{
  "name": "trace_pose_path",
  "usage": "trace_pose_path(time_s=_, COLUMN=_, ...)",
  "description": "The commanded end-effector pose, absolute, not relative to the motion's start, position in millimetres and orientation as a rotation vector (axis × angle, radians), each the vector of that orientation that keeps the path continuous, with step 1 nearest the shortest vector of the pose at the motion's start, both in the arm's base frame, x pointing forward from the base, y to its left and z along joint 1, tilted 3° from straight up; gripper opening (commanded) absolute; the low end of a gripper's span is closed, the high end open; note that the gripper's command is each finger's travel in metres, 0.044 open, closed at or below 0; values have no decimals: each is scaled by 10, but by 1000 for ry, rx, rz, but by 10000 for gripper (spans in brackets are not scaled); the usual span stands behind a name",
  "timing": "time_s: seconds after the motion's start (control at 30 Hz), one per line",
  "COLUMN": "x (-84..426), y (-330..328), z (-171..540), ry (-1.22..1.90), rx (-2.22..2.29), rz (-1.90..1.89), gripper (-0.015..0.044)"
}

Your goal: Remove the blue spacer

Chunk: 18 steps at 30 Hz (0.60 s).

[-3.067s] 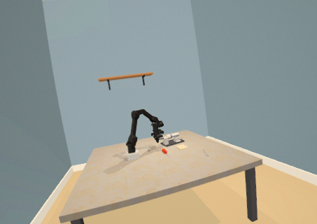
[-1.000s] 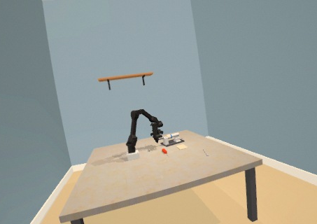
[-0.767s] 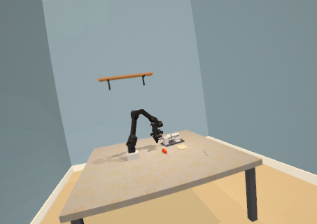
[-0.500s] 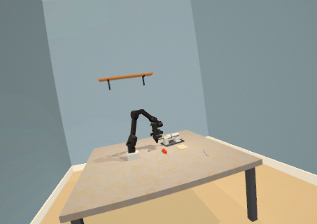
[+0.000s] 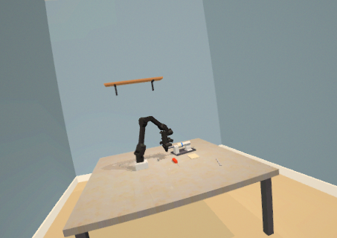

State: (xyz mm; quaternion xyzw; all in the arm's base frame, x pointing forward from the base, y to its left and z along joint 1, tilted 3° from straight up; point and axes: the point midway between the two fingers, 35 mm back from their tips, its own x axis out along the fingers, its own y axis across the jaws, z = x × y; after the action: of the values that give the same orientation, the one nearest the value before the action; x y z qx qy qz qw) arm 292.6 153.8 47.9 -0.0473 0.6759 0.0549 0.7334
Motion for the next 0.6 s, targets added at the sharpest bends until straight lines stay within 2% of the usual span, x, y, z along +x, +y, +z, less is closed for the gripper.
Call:
trace_pose_path(time_s=0.0, x=2911, y=1539, z=475, ry=1489, rx=-103, rz=119, gripper=0)
trace_pose_path(time_s=0.57, x=2891, y=1536, z=474, ry=1490, rx=-103, rz=119, gripper=0)
